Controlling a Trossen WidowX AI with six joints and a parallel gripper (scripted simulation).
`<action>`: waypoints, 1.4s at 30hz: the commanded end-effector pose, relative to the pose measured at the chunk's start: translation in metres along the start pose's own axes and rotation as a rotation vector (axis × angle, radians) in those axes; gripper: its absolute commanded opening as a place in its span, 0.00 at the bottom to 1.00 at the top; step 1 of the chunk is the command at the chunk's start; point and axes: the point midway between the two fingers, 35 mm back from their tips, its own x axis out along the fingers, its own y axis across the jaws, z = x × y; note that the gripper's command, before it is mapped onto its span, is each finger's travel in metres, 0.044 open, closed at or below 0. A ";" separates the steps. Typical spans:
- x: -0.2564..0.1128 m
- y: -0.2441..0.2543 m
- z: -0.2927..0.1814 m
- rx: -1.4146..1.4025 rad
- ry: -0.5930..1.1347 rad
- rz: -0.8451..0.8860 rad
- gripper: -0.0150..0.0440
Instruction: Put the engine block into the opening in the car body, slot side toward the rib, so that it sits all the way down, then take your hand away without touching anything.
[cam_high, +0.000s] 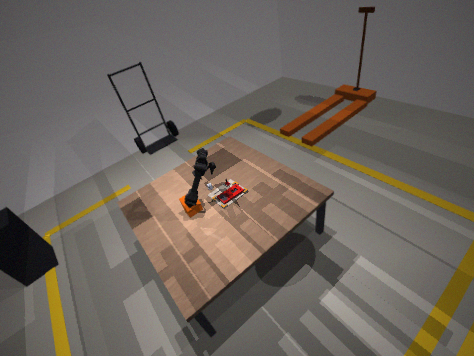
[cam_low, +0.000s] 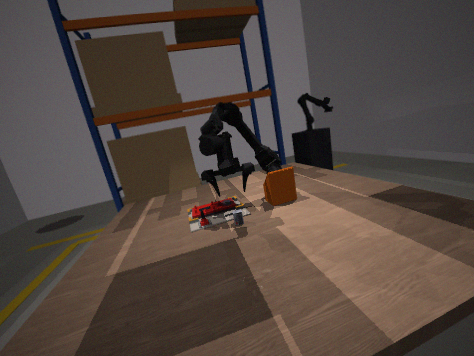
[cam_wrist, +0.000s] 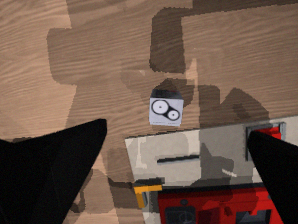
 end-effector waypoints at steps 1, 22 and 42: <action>0.009 0.007 -0.008 -0.007 0.059 0.021 1.00; 0.065 0.004 -0.013 -0.007 0.061 0.019 1.00; 0.097 0.005 -0.016 -0.006 0.062 0.019 1.00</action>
